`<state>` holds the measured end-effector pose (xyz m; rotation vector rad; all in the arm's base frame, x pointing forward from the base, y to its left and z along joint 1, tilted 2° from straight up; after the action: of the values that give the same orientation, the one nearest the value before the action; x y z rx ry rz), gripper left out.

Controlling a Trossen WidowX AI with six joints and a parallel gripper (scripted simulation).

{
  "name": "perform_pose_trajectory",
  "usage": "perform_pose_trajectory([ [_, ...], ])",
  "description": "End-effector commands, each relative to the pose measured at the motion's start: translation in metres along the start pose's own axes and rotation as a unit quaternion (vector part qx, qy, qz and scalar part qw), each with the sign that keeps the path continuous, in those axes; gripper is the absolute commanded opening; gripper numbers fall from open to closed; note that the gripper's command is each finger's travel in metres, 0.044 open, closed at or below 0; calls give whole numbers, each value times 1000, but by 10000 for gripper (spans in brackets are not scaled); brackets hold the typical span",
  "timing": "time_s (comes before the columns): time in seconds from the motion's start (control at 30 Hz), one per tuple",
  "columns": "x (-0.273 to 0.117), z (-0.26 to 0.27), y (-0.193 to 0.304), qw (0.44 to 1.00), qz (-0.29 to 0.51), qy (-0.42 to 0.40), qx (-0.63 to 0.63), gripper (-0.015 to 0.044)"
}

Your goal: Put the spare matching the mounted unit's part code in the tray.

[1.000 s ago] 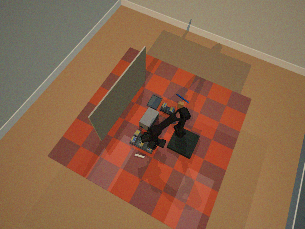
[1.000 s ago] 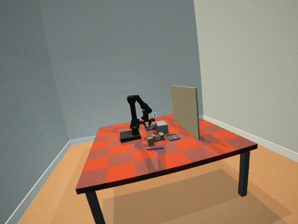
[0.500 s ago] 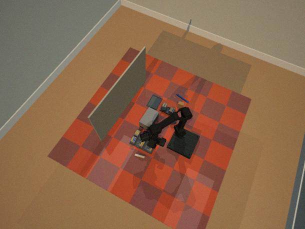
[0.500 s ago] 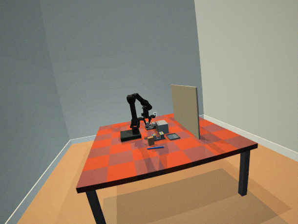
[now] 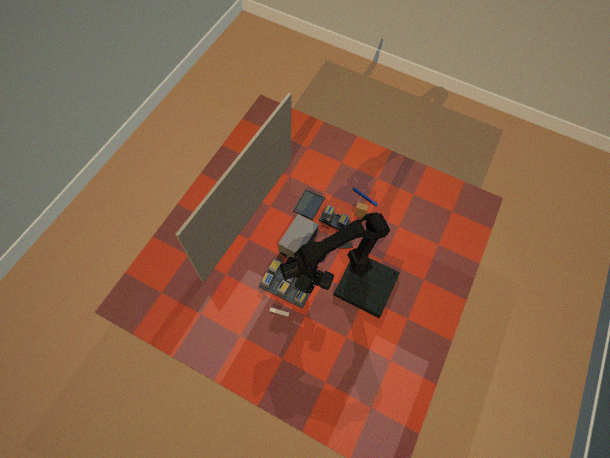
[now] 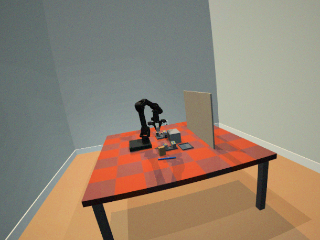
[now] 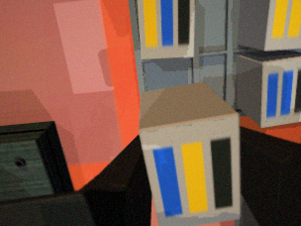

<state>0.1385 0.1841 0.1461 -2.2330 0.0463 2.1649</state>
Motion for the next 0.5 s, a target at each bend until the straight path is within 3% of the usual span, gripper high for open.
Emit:
perform_pose_trajectory([
  [0.0, -3, 0, 0, 1000, 0, 0, 0, 0],
  [0.47, -69, 6, -3, 1000, -2, 3, 1, 0],
])
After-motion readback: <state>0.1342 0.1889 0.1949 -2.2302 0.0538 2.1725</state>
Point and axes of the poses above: the point midway between the two fingers, 35 mm back from their tips, its own x axis out along the fingers, its own z axis across the jaws, y = z × x, the point moved 5 cm from there along -x, back along the fingers, and after that the axes turned 12 degrees about x, right-handed, at the moved point
